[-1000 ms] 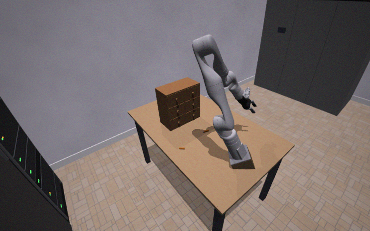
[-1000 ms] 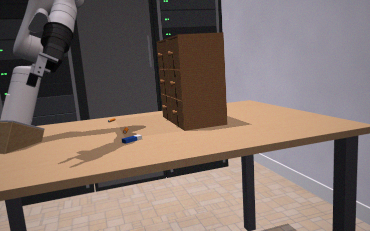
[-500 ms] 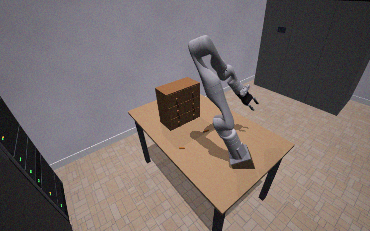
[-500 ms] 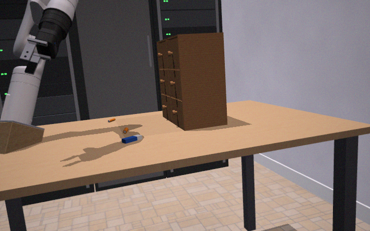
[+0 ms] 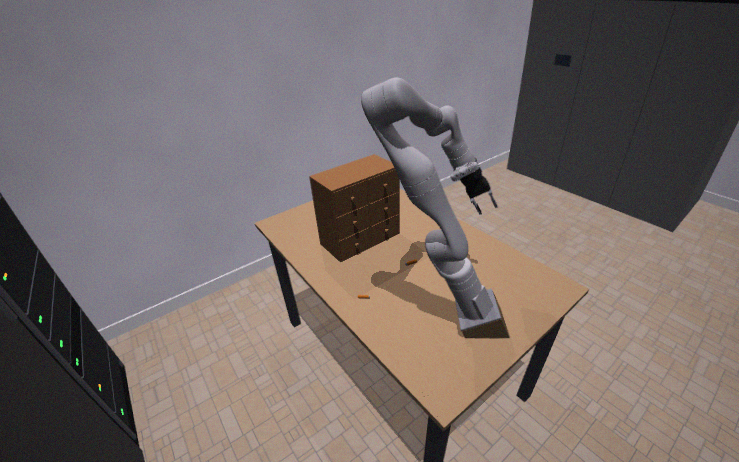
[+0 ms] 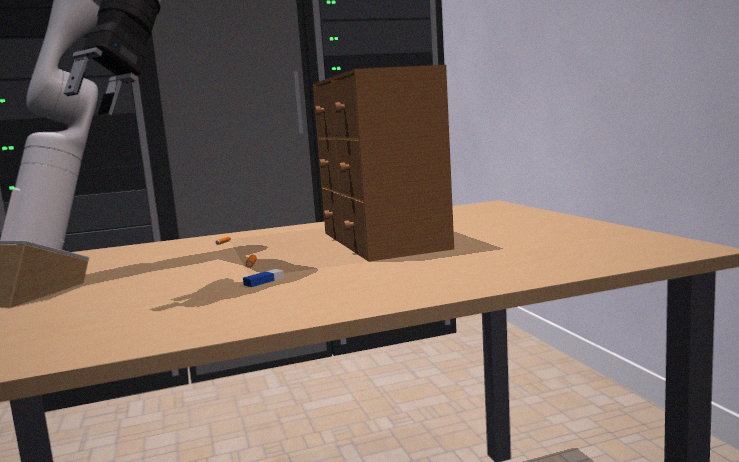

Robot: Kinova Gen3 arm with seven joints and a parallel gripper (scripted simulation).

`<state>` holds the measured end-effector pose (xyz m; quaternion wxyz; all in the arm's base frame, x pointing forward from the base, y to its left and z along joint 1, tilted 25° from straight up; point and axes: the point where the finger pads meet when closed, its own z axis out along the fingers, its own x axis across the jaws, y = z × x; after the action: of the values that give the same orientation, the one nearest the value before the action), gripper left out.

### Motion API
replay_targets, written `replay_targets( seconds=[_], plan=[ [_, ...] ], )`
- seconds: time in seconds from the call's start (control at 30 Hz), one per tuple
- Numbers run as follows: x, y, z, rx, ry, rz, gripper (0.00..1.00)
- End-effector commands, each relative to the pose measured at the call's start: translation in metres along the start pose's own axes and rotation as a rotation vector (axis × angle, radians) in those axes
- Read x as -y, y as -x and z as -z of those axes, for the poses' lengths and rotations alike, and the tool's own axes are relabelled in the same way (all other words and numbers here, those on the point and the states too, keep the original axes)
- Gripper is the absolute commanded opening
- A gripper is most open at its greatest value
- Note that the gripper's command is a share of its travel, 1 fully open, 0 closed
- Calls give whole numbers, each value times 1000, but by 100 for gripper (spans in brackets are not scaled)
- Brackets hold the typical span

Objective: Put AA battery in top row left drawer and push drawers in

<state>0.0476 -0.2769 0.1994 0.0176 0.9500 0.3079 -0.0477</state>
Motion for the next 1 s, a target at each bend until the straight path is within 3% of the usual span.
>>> replay_targets(
  seconds=[0.0,0.17,0.23,0.47,0.67,0.93,0.97],
  plan=[
    [2,-21,38,-47,-3,-170,100],
    [13,-70,86,-167,-42,-387,100],
    [13,-70,86,-167,-42,-387,100],
    [31,-134,154,-322,-115,-593,100],
    [48,-176,204,-418,-179,-688,100],
    [49,-176,204,-419,-175,-672,100],
    [52,-181,211,-431,-185,-682,100]
  ],
)
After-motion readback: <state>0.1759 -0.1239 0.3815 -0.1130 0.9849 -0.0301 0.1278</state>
